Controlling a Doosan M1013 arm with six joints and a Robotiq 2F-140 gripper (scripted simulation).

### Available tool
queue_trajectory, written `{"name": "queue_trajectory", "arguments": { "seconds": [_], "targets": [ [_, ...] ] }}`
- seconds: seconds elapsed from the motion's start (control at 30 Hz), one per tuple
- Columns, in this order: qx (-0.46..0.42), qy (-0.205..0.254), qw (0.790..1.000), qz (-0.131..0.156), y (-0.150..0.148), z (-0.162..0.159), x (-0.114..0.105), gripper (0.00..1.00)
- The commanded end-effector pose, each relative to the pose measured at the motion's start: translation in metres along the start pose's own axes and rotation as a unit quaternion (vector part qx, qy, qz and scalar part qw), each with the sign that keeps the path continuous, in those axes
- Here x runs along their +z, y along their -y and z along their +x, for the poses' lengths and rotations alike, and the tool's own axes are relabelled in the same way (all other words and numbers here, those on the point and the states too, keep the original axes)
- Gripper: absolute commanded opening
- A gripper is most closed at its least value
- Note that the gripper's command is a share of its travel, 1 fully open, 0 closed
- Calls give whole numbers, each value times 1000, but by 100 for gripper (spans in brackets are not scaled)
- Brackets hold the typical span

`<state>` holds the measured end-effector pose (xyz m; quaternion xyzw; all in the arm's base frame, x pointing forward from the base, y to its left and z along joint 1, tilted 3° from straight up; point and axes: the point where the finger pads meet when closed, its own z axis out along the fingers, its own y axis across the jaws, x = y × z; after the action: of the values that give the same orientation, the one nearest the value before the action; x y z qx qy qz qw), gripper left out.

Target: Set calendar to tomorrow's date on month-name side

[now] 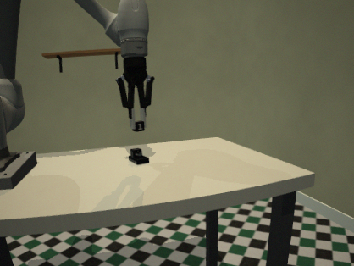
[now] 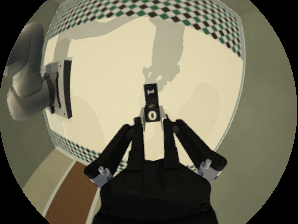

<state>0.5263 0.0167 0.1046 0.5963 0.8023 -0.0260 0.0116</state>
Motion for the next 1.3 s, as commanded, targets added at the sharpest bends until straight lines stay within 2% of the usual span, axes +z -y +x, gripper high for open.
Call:
{"name": "queue_trajectory", "arguments": {
  "seconds": [0.0, 0.43, 0.83, 1.27],
  "targets": [
    [0, 0, 1000, 0, 0, 0, 0, 17],
    [0, 0, 1000, 0, 0, 0, 5, 17],
    [0, 0, 1000, 0, 0, 0, 40, 17],
    [0, 0, 1000, 0, 0, 1, 63, 17]
  ]
}}
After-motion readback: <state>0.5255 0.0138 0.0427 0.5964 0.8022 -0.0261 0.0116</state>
